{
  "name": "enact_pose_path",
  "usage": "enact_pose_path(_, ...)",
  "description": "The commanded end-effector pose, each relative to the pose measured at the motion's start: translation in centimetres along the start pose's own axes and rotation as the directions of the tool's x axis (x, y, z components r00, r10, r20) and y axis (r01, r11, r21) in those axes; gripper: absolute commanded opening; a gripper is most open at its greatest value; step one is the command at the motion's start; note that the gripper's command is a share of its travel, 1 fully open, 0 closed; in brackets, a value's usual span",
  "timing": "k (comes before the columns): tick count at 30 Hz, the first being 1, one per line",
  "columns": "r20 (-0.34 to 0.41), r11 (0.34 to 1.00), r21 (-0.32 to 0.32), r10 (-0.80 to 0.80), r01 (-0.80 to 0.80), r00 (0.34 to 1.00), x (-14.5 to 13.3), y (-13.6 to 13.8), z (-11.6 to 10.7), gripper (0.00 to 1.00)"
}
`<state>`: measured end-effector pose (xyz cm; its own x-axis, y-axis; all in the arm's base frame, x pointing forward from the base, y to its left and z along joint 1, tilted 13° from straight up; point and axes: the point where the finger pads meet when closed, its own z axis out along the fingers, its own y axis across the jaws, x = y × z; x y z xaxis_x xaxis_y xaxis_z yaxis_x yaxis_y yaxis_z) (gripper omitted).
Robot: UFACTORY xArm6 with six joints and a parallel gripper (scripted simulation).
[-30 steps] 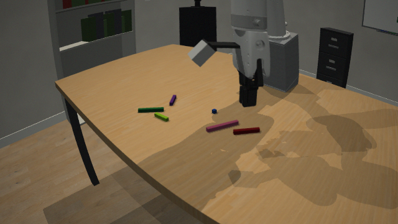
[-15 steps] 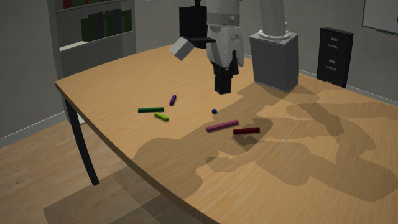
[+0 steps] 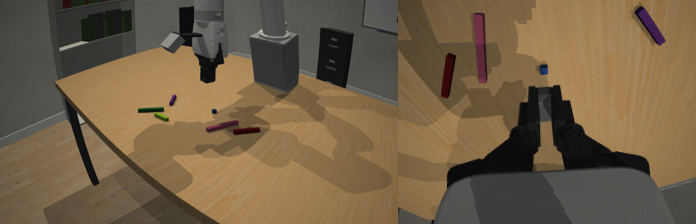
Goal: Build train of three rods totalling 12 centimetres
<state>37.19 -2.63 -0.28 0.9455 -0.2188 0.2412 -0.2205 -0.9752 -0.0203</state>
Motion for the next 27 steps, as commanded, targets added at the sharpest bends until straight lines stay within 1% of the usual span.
enact_pose_path(1, 0.018, 1.0, 0.02, -0.003, 0.003, 1.0, 0.11, 0.09, -0.09, 0.04)
enact_pose_path(27, 0.018, 1.0, 0.023, -0.004, 0.003, 1.0, 0.13, 0.08, 0.2, 0.04)
